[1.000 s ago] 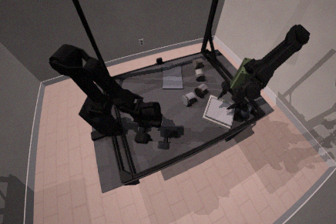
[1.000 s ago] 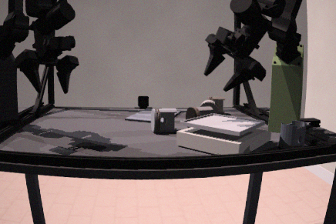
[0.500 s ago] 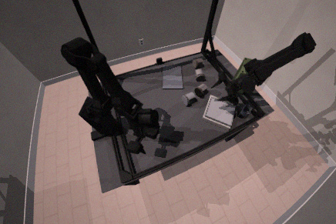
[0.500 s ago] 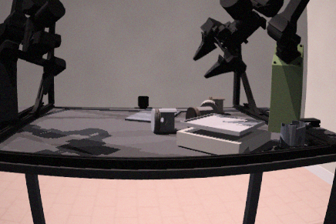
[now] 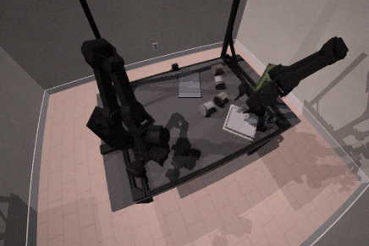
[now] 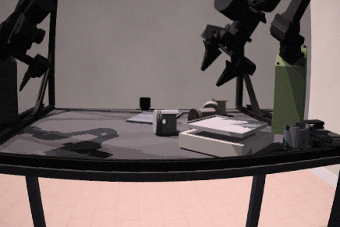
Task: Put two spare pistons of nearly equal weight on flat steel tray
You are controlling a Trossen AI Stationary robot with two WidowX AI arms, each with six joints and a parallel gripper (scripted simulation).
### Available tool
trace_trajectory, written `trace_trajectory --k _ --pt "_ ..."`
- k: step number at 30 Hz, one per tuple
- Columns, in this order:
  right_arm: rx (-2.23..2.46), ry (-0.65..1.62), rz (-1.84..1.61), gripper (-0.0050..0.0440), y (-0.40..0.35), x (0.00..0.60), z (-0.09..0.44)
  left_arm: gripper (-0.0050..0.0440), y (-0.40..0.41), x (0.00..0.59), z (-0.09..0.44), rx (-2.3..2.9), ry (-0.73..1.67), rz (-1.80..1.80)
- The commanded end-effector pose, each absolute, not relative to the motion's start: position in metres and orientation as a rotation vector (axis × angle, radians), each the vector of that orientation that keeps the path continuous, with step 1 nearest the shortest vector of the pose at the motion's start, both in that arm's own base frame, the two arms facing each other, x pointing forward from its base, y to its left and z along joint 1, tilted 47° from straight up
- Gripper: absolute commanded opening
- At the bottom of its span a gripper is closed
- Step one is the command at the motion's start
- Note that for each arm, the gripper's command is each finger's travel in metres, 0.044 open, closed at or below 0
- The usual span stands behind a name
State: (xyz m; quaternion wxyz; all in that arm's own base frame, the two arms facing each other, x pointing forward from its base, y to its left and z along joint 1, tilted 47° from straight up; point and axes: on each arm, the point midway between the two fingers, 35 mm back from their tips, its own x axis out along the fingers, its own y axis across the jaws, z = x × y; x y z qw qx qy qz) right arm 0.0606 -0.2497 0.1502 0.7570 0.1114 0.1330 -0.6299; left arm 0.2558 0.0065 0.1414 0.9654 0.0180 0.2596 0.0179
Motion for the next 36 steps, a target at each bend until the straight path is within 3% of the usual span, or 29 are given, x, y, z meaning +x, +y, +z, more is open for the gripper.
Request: trace_trajectory --k 1,36 --pt "0.255 0.285 -1.443 0.044 -0.254 0.04 0.15 0.0378 0.019 0.254 0.145 0.044 0.592 0.122" --pt "0.373 0.234 -2.001 0.044 -0.234 -0.107 0.145 0.0378 0.046 0.246 0.155 0.134 0.819 0.454"
